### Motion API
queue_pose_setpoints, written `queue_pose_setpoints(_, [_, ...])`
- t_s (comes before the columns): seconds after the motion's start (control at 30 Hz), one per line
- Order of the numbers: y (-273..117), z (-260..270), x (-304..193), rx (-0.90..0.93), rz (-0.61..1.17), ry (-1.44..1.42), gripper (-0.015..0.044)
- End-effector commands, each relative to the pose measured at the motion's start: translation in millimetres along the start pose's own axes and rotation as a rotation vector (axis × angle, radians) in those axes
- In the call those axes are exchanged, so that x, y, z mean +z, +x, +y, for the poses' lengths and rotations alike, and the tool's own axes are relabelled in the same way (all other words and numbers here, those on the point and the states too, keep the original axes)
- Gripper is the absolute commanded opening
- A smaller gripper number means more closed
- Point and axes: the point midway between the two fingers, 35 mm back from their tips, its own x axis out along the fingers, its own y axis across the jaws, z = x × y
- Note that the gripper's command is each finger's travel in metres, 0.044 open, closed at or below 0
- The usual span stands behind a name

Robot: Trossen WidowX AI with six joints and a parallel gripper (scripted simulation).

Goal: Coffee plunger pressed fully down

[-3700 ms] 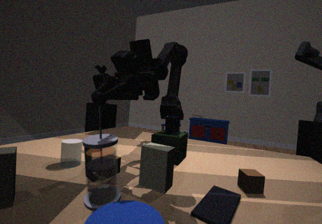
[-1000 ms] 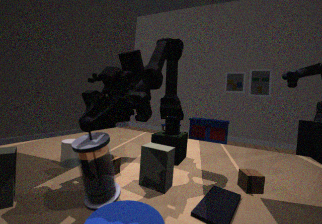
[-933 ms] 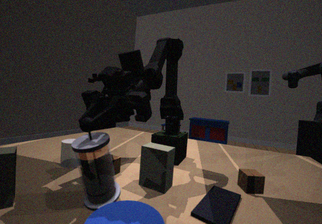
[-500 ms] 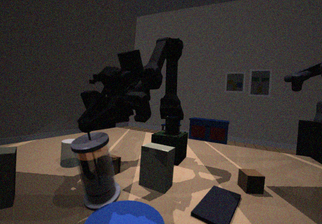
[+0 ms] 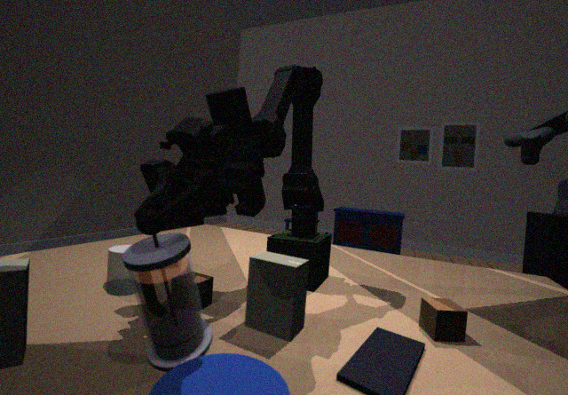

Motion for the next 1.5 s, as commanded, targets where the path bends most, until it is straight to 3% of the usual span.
queue_pose_setpoints(0.0, [3.0, 0.0, -5.7, 0.001, 0.02, -0.008, 0.0122])
queue_pose_setpoints(0.63, [1.7, -0.1, 0.4, 0.0, 0.002, 0.0, 0.0122])
queue_pose_setpoints(1.03, [1.7, -0.1, 0.4, 0.0, 0.002, 0.0, 0.0437])
queue_pose_setpoints(1.47, [-12.8, -0.1, 17.2, -0.001, -0.014, -0.014, 0.044])
